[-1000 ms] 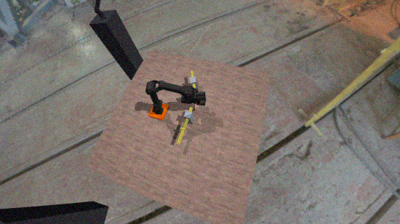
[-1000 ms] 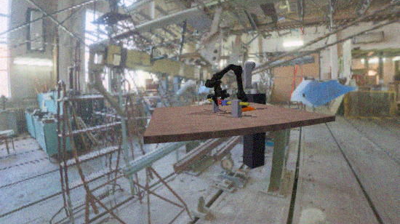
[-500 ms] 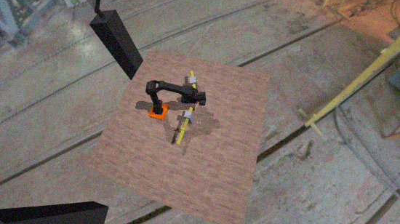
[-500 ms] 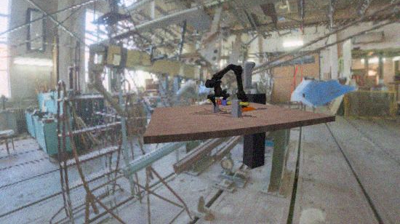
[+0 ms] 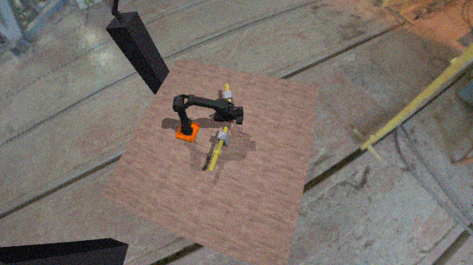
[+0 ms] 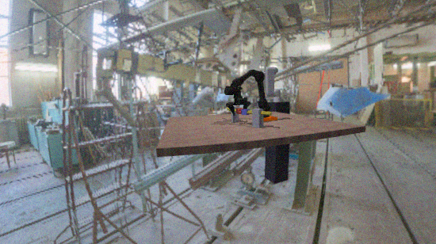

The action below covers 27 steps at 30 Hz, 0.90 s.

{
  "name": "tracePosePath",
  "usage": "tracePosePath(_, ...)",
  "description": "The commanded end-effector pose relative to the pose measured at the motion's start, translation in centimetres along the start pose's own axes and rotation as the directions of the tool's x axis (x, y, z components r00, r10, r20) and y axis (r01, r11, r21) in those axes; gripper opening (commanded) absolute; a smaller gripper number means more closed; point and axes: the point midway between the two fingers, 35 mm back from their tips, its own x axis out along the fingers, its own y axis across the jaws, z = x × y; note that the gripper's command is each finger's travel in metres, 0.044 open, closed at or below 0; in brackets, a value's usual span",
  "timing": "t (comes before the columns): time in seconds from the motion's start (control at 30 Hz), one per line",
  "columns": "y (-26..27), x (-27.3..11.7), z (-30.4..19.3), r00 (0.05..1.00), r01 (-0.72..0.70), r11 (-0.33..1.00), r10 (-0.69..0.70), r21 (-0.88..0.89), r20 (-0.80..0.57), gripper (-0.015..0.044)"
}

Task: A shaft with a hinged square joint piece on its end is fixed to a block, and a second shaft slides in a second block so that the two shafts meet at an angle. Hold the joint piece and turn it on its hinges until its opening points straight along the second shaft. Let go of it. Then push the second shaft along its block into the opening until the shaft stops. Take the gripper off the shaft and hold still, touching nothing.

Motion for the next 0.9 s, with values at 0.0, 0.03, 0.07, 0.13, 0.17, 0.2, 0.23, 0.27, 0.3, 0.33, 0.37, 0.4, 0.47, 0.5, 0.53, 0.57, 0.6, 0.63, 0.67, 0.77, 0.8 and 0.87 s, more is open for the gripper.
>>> tracePosePath(0.0, 0.0, -0.2, 0.3, 0.995, -0.014, 1.000, 0.014, 0.001, -0.101, 0.0440)
tracePosePath(0.03, 0.0, -0.4, 0.4, 0.991, -0.015, 1.000, 0.015, 0.001, -0.135, 0.0440)
tracePosePath(0.07, 0.0, -0.5, 0.5, 0.986, -0.015, 1.000, 0.014, 0.000, -0.168, 0.0440)
tracePosePath(0.13, 0.0, -1.0, 0.6, 0.972, -0.010, 1.000, 0.009, -0.003, -0.233, 0.0440)
tracePosePath(0.17, 0.0, -1.2, 0.7, 0.964, -0.007, 1.000, 0.005, -0.005, -0.265, 0.0440)
tracePosePath(0.2, 0.0, -1.4, 0.7, 0.955, -0.003, 1.000, 0.000, -0.008, -0.297, 0.0440)
tracePosePath(0.23, -0.1, -1.7, 0.8, 0.945, 0.003, 1.000, -0.007, -0.012, -0.328, 0.0440)
tracePosePath(0.27, -0.1, -1.9, 0.9, 0.935, 0.008, 1.000, -0.013, -0.016, -0.353, 0.0440)
tracePosePath(0.3, -0.1, -2.1, 0.9, 0.930, 0.011, 1.000, -0.017, -0.018, -0.368, 0.0440)
tracePosePath(0.33, -0.1, -2.1, 1.0, 0.928, 0.008, 1.000, -0.014, -0.016, -0.372, 0.0440)
tracePosePath(0.37, -0.1, -2.1, 1.0, 0.928, 0.007, 1.000, -0.012, -0.015, -0.373, 0.0440)
tracePosePath(0.4, -0.1, -2.1, 1.0, 0.928, 0.007, 1.000, -0.012, -0.015, -0.373, 0.0440)
tracePosePath(0.47, -0.1, -2.1, 1.0, 0.928, 0.007, 1.000, -0.012, -0.015, -0.373, 0.0440)
tracePosePath(0.5, -0.1, -2.1, 1.0, 0.928, 0.007, 1.000, -0.012, -0.015, -0.373, 0.0440)
tracePosePath(0.53, -0.1, -2.1, 1.0, 0.928, 0.007, 1.000, -0.012, -0.015, -0.373, 0.0440)
tracePosePath(0.57, -0.1, -2.1, 1.0, 0.928, 0.007, 1.000, -0.012, -0.015, -0.373, 0.0440)
tracePosePath(0.6, -0.1, -2.1, 1.0, 0.928, 0.007, 1.000, -0.012, -0.015, -0.373, 0.0440)
tracePosePath(0.63, -0.1, -2.1, 1.0, 0.928, 0.007, 1.000, -0.012, -0.015, -0.373, 0.0440)
tracePosePath(0.67, -0.1, -2.4, 1.1, 0.931, 0.017, 1.000, -0.021, -0.016, -0.363, 0.0440)
tracePosePath(0.77, -0.3, -3.4, 1.2, 0.936, 0.055, 0.997, -0.034, 0.052, -0.349, 0.0440)
tracePosePath(0.8, -0.4, -3.8, 1.3, 0.938, 0.071, 0.994, -0.039, 0.082, -0.343, 0.0440)
tracePosePath(0.87, -0.5, -4.6, 1.4, 0.942, 0.101, 0.985, -0.049, 0.140, -0.332, 0.0440)
